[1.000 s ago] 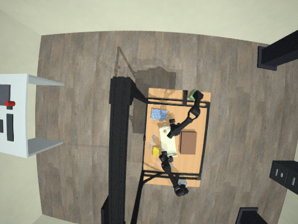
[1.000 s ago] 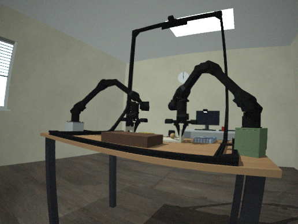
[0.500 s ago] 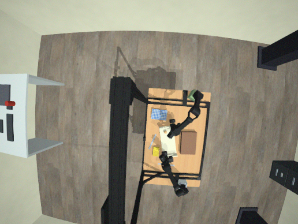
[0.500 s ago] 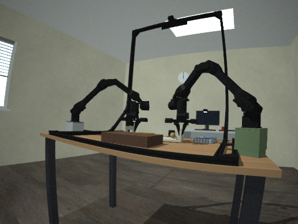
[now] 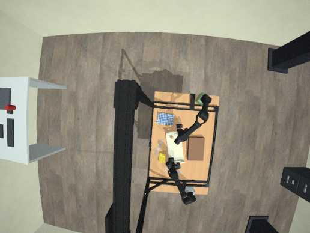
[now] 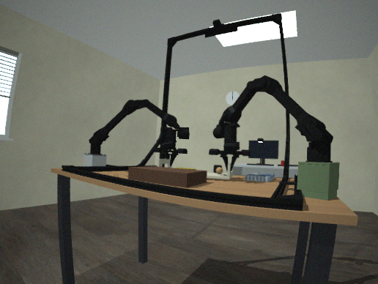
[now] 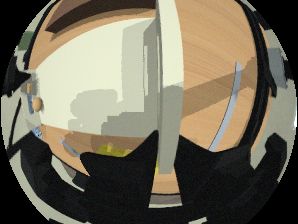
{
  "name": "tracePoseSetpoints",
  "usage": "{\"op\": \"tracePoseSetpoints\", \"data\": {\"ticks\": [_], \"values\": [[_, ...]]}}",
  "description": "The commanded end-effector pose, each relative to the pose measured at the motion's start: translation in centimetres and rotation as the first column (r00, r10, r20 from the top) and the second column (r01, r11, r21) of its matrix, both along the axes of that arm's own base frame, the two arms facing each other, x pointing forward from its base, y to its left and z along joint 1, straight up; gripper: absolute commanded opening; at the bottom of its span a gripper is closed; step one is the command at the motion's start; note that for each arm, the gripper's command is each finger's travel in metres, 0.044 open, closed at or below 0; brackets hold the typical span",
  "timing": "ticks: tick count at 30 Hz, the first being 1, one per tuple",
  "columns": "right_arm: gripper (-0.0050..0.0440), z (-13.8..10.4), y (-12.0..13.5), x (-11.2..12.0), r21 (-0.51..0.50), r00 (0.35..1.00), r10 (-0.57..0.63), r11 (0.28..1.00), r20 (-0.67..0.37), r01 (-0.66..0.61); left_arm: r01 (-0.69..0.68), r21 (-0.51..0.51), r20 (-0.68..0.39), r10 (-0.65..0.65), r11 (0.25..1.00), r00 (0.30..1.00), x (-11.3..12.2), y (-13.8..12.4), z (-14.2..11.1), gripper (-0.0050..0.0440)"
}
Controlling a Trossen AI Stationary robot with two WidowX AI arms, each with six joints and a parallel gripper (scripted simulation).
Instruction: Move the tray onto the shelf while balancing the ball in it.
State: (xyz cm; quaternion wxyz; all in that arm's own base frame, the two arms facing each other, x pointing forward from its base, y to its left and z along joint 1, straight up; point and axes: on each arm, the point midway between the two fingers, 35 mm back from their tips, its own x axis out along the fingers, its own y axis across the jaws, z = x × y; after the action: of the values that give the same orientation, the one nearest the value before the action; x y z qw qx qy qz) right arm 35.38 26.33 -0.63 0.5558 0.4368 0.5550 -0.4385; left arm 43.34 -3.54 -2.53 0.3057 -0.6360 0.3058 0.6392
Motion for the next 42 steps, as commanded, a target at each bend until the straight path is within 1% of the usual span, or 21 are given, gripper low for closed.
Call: {"op": "tracePoseSetpoints", "data": {"ticks": [1, 42], "values": [[0.002, 0.8, 0.2, 0.0, 0.011, 1.0, 0.0, 1.0, 0.001, 0.0, 0.0, -0.009, 0.007, 0.0, 1.0, 1.0, 0.1, -0.1, 0.8, 0.002], [0.002, 2.2, 0.1, 0.0, 0.017, 1.0, 0.0, 1.0, 0.002, 0.0, 0.0, -0.015, 0.009, 0.0, 1.0, 1.0, 0.1, -0.1, 2.2, 0.002]]}}
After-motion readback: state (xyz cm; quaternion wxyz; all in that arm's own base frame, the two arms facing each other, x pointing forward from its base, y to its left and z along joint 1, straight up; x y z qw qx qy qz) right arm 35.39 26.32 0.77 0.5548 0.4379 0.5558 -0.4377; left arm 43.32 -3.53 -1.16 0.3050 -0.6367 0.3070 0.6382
